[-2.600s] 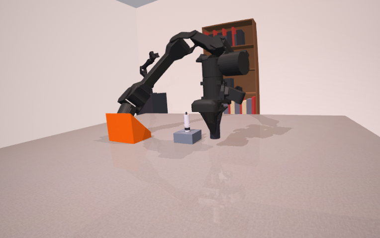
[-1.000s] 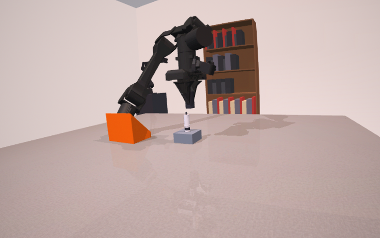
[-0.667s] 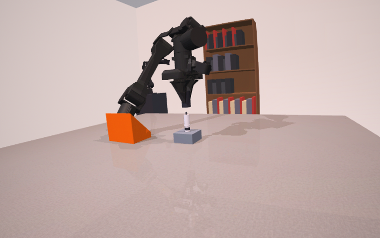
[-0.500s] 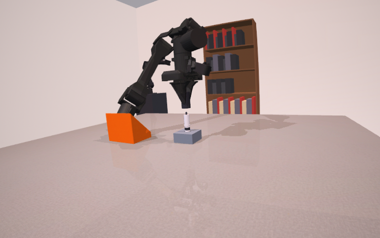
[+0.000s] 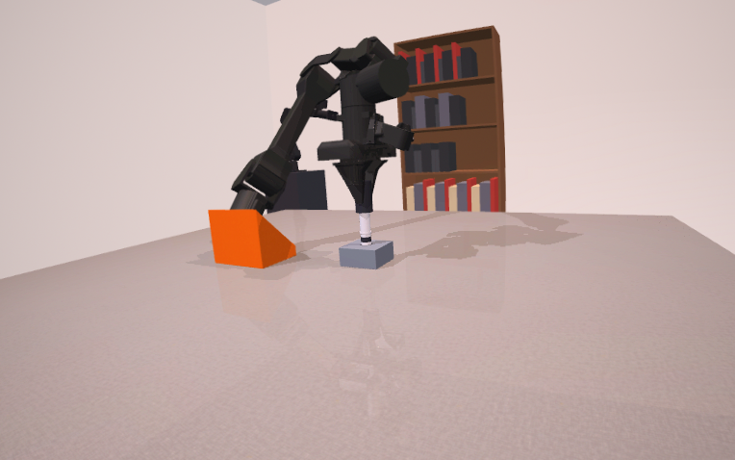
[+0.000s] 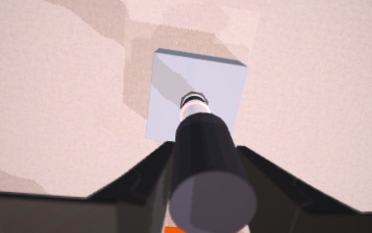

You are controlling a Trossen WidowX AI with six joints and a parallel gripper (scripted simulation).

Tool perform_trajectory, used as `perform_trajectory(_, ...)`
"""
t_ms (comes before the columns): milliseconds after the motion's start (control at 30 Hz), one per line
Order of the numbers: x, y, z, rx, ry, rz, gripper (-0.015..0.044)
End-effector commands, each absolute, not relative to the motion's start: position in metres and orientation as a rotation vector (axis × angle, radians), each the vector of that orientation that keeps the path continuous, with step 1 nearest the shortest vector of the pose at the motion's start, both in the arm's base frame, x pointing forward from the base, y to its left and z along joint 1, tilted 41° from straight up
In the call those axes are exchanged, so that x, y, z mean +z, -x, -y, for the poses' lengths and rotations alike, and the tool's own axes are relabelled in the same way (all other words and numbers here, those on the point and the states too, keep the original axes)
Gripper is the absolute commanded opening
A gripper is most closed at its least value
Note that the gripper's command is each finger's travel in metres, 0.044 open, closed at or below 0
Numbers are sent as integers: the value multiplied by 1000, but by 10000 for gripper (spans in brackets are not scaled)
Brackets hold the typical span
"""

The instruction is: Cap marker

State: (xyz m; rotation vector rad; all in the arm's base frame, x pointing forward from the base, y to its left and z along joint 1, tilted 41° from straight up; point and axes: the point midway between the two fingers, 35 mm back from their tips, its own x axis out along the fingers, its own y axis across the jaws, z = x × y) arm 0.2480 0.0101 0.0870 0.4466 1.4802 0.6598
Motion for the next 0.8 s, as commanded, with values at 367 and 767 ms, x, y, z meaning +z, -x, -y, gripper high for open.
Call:
perform_trajectory(367,69,-247,-27,662,-455,-1478,0)
perform_trajectory(767,62,-246,-34,663,-456,-1477,0)
